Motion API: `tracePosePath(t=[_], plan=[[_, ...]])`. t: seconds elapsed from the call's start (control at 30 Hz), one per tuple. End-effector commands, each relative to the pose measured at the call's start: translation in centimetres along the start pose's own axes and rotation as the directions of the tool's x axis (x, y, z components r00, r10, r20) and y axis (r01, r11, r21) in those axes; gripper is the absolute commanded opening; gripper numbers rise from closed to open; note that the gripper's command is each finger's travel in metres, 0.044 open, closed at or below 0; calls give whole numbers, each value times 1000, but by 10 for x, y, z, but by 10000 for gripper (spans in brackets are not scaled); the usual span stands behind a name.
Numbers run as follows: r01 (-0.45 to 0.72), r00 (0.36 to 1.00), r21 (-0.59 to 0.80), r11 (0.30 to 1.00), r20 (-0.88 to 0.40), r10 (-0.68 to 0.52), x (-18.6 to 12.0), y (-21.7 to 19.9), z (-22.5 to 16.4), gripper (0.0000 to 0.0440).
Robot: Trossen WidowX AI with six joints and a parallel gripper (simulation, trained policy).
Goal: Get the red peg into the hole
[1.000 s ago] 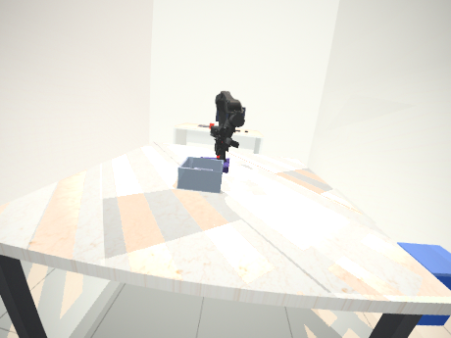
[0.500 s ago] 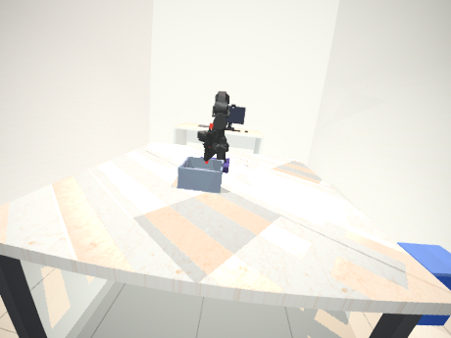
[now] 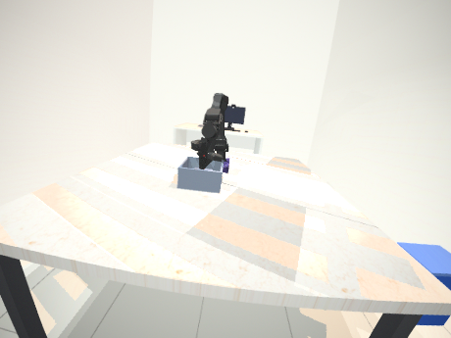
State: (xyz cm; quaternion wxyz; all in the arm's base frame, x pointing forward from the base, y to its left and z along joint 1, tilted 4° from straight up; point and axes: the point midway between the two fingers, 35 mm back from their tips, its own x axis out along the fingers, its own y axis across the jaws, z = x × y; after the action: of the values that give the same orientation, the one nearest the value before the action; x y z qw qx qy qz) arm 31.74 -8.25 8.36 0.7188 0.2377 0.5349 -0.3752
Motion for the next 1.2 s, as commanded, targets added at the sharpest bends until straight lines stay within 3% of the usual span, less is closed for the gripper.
tracePosePath(t=[0.0,0.27,0.47,0.97,1.17], plan=[[-9,999,-32,999,-31,8,11,1,-1,113],[-49,997,-51,997,-62,46,12,11,12,273],[-93,993,-66,993,-74,88,5,25,26,431],[-253,965,-121,960,-107,241,-39,74,54,440],[-263,962,-124,957,-106,251,-42,78,56,440]])
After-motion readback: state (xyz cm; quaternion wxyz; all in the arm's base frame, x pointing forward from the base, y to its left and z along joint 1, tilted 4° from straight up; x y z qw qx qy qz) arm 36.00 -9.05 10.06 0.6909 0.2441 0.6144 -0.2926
